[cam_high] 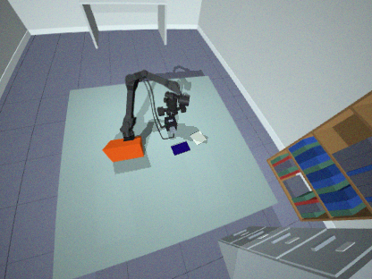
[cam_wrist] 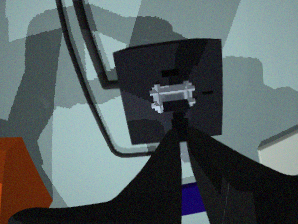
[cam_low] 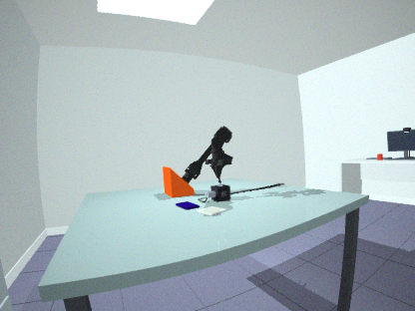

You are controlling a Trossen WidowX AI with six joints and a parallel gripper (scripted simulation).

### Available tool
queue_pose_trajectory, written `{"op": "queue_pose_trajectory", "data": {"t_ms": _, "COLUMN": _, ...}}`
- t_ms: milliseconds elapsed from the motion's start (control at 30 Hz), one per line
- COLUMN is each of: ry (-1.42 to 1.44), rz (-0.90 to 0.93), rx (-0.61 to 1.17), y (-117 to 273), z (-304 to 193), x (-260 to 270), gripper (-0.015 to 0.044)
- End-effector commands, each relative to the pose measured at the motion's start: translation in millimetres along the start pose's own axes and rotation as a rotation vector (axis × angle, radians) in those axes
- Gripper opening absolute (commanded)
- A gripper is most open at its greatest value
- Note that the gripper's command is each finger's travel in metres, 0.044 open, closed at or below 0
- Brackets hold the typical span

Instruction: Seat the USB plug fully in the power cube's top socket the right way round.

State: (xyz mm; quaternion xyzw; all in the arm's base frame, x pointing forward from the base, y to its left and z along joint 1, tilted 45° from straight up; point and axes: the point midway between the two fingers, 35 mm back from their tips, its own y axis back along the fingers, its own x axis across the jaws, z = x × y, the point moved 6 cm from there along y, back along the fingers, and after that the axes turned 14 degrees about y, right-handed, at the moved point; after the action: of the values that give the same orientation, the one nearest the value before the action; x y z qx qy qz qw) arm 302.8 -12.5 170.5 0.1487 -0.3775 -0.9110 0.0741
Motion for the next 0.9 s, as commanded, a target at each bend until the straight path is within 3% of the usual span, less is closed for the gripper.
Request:
{"op": "queue_pose_trajectory", "data": {"t_ms": 0, "ry": 0.004, "rz": 0.001, "rx": 0.005, "y": 3.3, "z": -1.4, "x": -0.3, "gripper": 0.0}}
{"op": "queue_pose_trajectory", "data": {"t_ms": 867, "ry": -0.026, "rz": 0.0, "rx": 0.003, "y": 16.4, "z": -0.5, "x": -0.1, "gripper": 0.0}}
